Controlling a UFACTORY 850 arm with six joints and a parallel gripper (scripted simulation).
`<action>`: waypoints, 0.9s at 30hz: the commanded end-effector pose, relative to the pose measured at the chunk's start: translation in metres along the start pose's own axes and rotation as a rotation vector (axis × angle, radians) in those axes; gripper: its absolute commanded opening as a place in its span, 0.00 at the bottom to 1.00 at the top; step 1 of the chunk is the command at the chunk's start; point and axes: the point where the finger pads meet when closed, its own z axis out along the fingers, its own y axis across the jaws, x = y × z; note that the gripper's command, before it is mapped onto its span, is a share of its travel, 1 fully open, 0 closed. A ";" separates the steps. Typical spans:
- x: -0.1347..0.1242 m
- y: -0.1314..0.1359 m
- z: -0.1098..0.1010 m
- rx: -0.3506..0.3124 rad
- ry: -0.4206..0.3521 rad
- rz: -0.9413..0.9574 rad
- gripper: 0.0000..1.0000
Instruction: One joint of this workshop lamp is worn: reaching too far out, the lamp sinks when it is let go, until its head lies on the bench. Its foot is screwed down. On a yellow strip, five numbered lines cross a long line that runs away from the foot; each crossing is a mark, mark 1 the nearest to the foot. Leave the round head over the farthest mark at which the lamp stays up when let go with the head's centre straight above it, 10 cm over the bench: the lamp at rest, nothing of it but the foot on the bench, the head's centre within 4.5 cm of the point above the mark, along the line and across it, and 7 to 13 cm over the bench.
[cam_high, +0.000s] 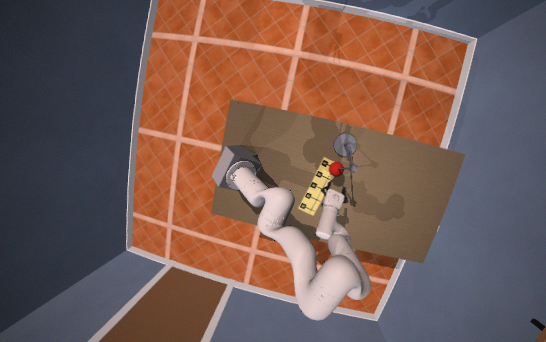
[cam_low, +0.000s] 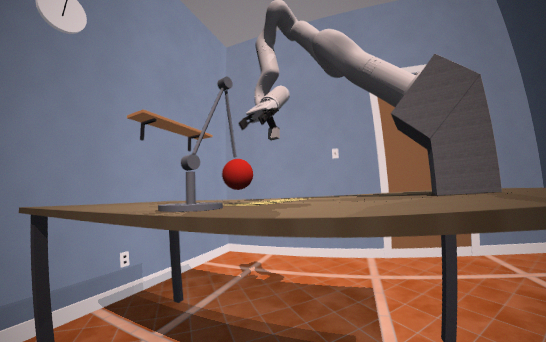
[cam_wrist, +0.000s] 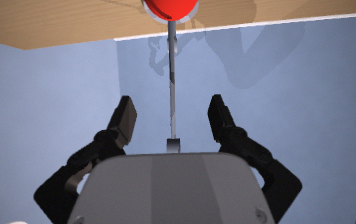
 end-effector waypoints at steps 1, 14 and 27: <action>0.000 0.000 0.006 0.001 -0.001 0.000 1.00; -0.001 0.000 0.043 0.001 -0.006 0.001 1.00; -0.001 0.000 0.070 -0.001 -0.010 0.002 1.00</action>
